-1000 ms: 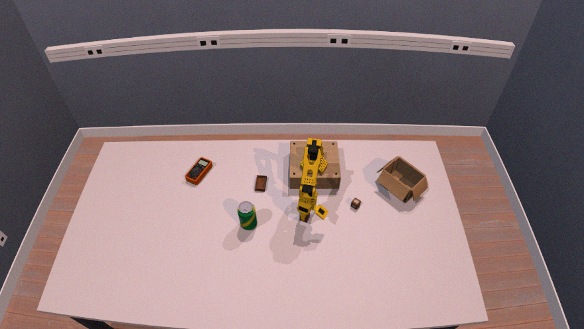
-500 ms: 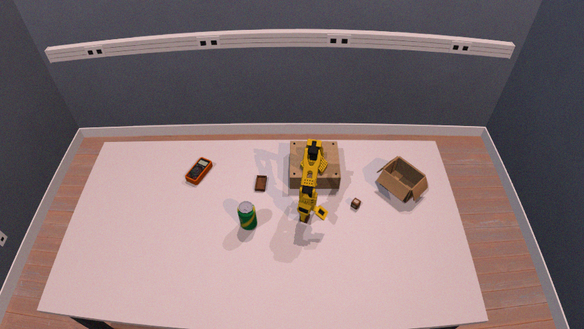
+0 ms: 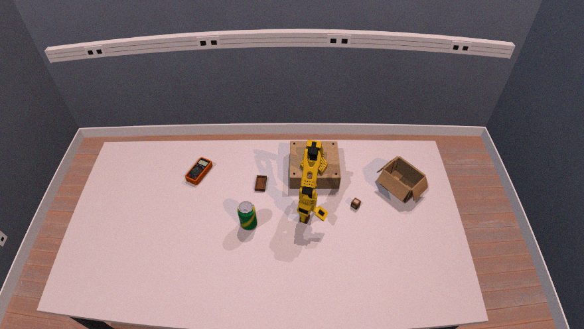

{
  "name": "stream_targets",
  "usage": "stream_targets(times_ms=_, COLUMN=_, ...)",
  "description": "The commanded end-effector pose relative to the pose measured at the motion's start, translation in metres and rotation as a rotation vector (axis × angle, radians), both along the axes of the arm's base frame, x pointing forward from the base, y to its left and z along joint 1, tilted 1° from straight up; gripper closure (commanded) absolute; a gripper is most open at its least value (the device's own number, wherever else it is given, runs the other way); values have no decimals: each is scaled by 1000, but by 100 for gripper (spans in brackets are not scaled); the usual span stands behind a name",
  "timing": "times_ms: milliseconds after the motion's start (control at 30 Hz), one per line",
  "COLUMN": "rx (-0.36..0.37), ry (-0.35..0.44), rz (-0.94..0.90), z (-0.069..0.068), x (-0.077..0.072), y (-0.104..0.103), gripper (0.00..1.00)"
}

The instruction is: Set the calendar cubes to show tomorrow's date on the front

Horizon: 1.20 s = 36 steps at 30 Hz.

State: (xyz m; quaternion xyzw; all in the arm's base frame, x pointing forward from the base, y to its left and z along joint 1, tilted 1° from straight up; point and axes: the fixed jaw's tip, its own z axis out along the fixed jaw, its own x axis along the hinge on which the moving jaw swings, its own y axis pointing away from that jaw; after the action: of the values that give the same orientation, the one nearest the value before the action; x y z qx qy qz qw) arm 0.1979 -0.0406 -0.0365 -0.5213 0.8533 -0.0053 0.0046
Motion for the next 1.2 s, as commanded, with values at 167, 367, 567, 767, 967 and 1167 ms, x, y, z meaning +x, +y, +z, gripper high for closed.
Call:
stream_targets(times_ms=167, rx=4, ry=15, rz=10, z=-6, x=-3, y=3, gripper=100)
stream_targets(times_ms=367, rx=4, ry=15, rz=10, z=-7, x=-3, y=3, gripper=100)
stream_targets(times_ms=567, rx=4, ry=15, rz=10, z=-11, x=-3, y=3, gripper=100)
stream_targets(times_ms=767, rx=4, ry=15, rz=10, z=-12, x=-3, y=3, gripper=100)
stream_targets(times_ms=967, rx=4, ry=15, rz=10, z=-14, x=-3, y=3, gripper=100)
stream_targets(times_ms=1167, rx=4, ry=15, rz=10, z=-17, x=-3, y=3, gripper=100)
